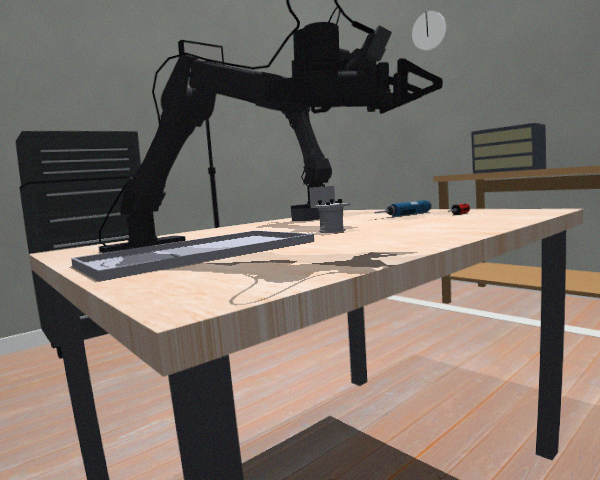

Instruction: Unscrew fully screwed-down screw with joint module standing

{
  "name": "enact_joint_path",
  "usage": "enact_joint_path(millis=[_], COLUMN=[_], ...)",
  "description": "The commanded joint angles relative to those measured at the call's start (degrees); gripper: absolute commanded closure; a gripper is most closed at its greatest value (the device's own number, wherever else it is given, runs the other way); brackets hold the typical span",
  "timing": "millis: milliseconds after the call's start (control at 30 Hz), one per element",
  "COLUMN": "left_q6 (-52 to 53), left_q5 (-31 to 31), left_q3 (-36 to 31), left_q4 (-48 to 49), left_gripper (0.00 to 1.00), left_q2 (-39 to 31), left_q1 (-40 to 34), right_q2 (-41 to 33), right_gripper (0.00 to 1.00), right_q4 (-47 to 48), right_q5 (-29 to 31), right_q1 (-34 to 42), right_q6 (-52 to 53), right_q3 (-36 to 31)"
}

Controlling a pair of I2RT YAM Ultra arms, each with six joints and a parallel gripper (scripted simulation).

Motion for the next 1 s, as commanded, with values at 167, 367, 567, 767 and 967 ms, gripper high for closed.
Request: enact_joint_path(millis=[167, 367, 567, 767, 967], left_q6=[-3.49, -10.02, -13.83, -18.22, -24.89], left_q5=[-1.13, -3.56, -5.02, -6.6, -8.87], left_q3=[-1.25, -1.1, -0.17, -2.15, -1.68], left_q4=[1.19, 2.4, 3.27, 3.97, 5.27], left_gripper=[0.35, 0.35, 0.35, 0.35, 0.35], left_q2=[1.58, 3.35, 2.28, 5.19, 6.98], left_q1=[1.35, 2.58, 2.4, 3.82, 5.01], right_q2=[-0.42, -0.42, -0.42, -0.42, -0.42], right_gripper=[0.0, 0.0, 0.0, 0.0, 0.0], right_q4=[0.09, 0.09, 0.09, 0.09, 0.09], right_q5=[0.0, 0.0, 0.0, 0.0, 0.0], right_q1=[0.01, 0.01, 0.01, 0.01, 0.01], right_q6=[0.0, 0.0, 0.0, 0.0, 0.0], right_q3=[0.2, 0.2, 0.2, 0.2, 0.2])
